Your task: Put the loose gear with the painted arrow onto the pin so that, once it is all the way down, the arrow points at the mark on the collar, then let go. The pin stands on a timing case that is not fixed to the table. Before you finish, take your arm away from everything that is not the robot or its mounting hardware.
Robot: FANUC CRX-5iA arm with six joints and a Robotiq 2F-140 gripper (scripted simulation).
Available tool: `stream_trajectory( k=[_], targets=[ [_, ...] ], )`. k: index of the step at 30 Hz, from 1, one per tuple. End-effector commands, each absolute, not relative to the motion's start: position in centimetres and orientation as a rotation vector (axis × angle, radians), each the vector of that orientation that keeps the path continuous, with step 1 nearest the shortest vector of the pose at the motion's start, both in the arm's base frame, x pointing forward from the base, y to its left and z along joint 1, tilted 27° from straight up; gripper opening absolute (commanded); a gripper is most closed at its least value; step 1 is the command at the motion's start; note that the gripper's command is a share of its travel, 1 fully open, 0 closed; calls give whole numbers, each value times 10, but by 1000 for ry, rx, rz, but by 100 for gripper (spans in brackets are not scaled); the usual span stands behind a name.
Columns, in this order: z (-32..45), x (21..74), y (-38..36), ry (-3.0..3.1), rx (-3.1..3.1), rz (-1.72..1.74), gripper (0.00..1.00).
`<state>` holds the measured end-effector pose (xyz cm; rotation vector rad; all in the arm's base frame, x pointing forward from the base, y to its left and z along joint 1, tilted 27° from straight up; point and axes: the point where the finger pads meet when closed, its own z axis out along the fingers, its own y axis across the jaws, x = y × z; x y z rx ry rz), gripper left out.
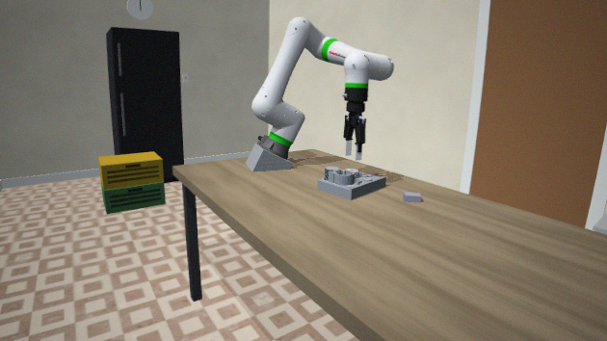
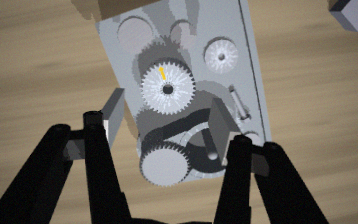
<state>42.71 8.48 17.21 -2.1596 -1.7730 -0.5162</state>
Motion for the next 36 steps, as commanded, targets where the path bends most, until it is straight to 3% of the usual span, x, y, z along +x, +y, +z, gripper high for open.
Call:
stream_trajectory(
  k=[1, 36],
  targets=[
    [172, 427, 85, -1773, -2160, -517, 53],
    [146, 430, 97, -1773, -2160, -517, 53]
  ],
)
